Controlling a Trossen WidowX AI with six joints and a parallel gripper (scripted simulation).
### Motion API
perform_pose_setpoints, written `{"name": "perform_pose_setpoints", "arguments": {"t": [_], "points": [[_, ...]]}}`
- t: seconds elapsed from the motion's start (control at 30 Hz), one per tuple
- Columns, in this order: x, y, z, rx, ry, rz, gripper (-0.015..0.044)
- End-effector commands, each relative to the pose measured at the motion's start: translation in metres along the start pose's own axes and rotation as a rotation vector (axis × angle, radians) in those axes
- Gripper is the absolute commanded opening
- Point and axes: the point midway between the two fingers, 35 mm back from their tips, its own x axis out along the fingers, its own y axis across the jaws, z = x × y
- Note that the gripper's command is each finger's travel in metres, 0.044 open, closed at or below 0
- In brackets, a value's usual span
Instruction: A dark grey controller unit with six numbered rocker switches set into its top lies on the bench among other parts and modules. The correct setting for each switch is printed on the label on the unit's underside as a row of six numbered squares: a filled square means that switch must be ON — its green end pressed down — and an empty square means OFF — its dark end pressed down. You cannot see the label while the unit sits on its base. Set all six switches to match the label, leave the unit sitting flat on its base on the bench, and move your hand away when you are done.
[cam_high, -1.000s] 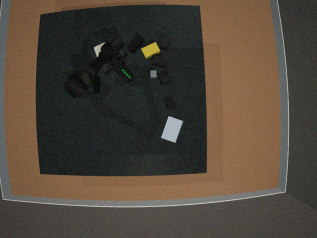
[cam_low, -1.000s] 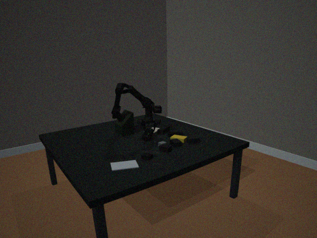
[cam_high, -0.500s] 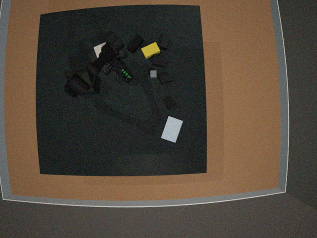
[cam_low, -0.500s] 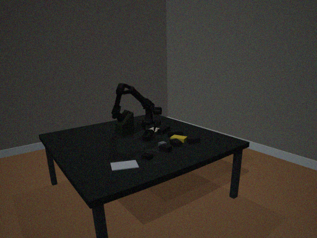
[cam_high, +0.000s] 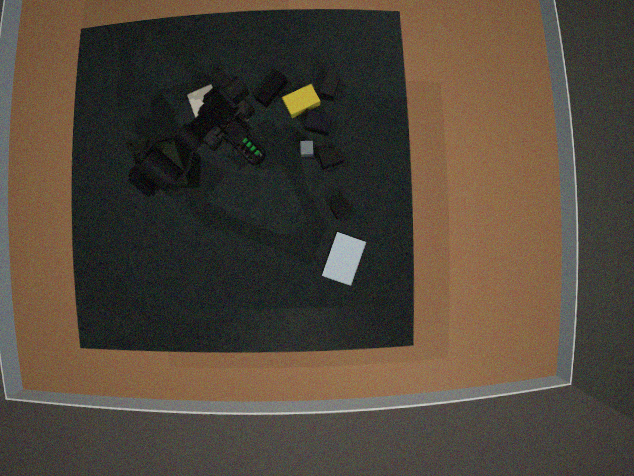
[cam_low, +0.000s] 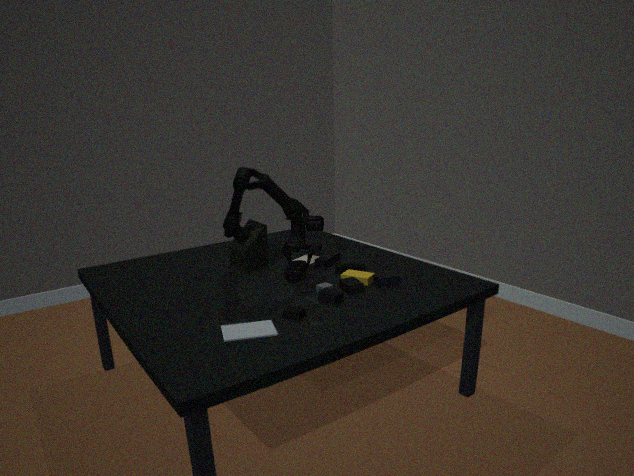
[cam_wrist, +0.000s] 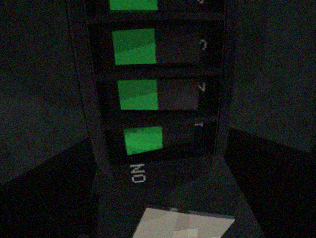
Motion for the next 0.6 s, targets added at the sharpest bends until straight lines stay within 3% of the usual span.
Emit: {"name": "perform_pose_setpoints", "arguments": {"t": [0.0, 0.13, 0.43, 0.57], "points": [[-0.001, 0.000, 0.000, 0.001, -0.001, 0.001, 0.0338], [0.000, 0.000, 0.000, 0.000, 0.000, 0.000, 0.0440], [-0.002, 0.000, 0.002, 0.000, 0.000, 0.000, 0.0440], [-0.034, 0.002, 0.050, 0.001, -0.001, 0.001, 0.0440]]}}
